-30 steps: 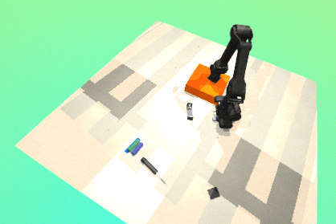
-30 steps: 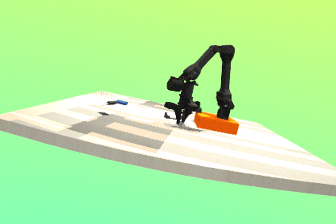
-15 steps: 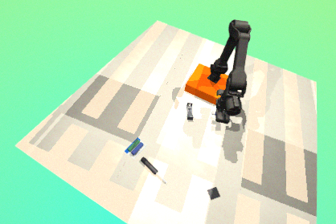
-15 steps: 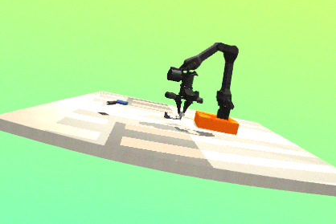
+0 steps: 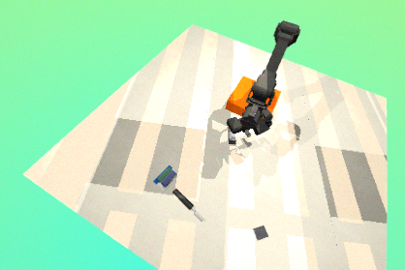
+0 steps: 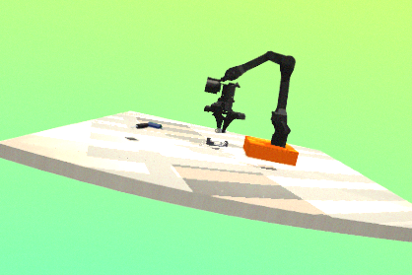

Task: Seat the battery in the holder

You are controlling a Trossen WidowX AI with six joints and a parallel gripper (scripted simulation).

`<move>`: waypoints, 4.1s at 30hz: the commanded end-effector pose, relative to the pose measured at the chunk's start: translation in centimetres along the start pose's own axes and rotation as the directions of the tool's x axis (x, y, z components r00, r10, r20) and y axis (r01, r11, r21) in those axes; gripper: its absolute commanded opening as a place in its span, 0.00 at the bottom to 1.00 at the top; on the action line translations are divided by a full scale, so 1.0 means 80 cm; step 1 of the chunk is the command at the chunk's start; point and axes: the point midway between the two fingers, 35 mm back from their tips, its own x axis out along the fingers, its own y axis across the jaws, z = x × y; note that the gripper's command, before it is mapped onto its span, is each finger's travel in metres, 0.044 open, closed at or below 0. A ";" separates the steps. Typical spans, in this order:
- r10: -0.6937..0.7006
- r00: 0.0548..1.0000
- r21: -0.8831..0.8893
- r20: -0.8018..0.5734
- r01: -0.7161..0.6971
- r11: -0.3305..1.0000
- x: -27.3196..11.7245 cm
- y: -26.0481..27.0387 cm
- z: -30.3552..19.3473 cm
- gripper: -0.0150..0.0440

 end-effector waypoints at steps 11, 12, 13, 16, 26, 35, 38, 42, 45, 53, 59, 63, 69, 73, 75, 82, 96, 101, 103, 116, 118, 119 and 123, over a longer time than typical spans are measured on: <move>-0.002 1.000 0.479 0.007 -0.002 0.878 -0.015 -0.040 -0.048 0.36; -0.002 1.000 0.479 0.007 -0.002 0.878 -0.015 -0.040 -0.048 0.36; -0.003 1.000 0.479 0.009 -0.002 0.878 -0.014 -0.040 -0.048 0.36; -0.016 0.999 0.480 0.038 -0.004 0.877 -0.007 -0.041 -0.046 0.36; -0.076 0.984 0.472 0.160 -0.008 0.881 0.022 -0.044 -0.043 0.36; -0.110 0.965 0.460 0.239 -0.013 0.888 0.036 -0.044 -0.042 0.36; -0.110 0.964 0.460 0.240 -0.013 0.888 0.037 -0.044 -0.042 0.36; -0.120 0.957 0.461 0.263 -0.016 0.887 0.040 -0.044 -0.043 0.36; -0.129 0.950 0.461 0.284 -0.018 0.887 0.042 -0.044 -0.044 0.36; -0.153 0.928 0.460 0.339 -0.022 0.888 0.049 -0.043 -0.047 0.36; -0.172 0.909 0.457 0.380 -0.023 0.889 0.053 -0.042 -0.049 0.36; -0.185 0.895 0.455 0.407 -0.023 0.890 0.056 -0.041 -0.051 0.36; -0.200 0.871 0.448 0.449 -0.025 0.894 0.059 -0.039 -0.054 0.36; -0.203 0.865 0.446 0.458 -0.026 0.895 0.060 -0.039 -0.054 0.36; -0.203 0.865 0.446 0.458 -0.026 0.895 0.060 -0.039 -0.055 0.36; -0.200 0.865 0.444 0.459 -0.028 0.895 0.062 -0.035 -0.063 0.36; -0.198 0.865 0.443 0.461 -0.031 0.896 0.064 -0.027 -0.077 0.36; -0.191 0.871 0.444 0.453 -0.034 0.895 0.065 -0.027 -0.078 0.36; -0.183 0.878 0.446 0.443 -0.039 0.894 0.065 -0.028 -0.077 0.36; -0.127 0.919 0.455 0.372 -0.061 0.888 0.069 -0.031 -0.072 0.36; -0.119 0.925 0.456 0.360 -0.064 0.888 0.070 -0.031 -0.071 0.36; -0.114 0.928 0.457 0.354 -0.065 0.887 0.070 -0.031 -0.071 0.36; -0.098 0.938 0.459 0.331 -0.070 0.886 0.071 -0.032 -0.069 0.36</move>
